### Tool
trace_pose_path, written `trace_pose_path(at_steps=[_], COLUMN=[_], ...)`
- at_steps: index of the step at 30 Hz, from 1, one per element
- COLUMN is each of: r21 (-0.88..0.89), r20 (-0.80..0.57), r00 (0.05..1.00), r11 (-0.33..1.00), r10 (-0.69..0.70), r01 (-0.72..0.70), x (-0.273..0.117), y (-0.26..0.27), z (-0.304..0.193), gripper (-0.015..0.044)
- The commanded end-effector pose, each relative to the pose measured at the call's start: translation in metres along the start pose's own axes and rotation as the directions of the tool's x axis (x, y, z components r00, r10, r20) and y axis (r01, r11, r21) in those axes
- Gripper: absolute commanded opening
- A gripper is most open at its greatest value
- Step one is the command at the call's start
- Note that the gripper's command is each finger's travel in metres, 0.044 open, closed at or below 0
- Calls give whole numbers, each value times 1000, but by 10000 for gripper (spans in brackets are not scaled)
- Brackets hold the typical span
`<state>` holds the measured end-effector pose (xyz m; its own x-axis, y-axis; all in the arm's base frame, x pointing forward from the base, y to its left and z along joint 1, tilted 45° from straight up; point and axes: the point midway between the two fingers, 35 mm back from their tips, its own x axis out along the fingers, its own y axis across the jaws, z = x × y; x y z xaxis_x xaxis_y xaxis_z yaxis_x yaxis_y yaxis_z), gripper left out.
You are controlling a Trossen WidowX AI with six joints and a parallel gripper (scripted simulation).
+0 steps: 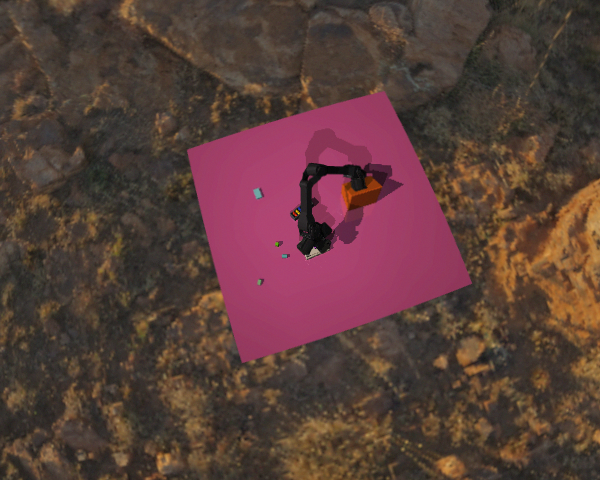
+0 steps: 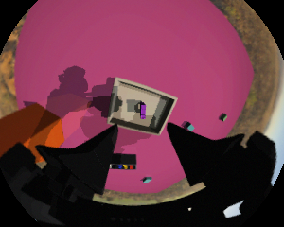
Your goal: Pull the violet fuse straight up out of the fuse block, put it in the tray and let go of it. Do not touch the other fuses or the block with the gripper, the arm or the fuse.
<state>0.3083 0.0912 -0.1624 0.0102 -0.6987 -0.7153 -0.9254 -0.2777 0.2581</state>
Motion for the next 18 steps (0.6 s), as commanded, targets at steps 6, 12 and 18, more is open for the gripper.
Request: trace_pose_path(at_steps=[6,12,18], r21=[13,7,7], r20=[8,1,1], r00=[1000,1000,1000], r11=[1000,1000,1000], r10=[0,-1,-1], r01=[0,1,1], x=[-6,-5,-5], y=[-1,-1,-1], z=[-2,-3,-3], gripper=[330,330,330])
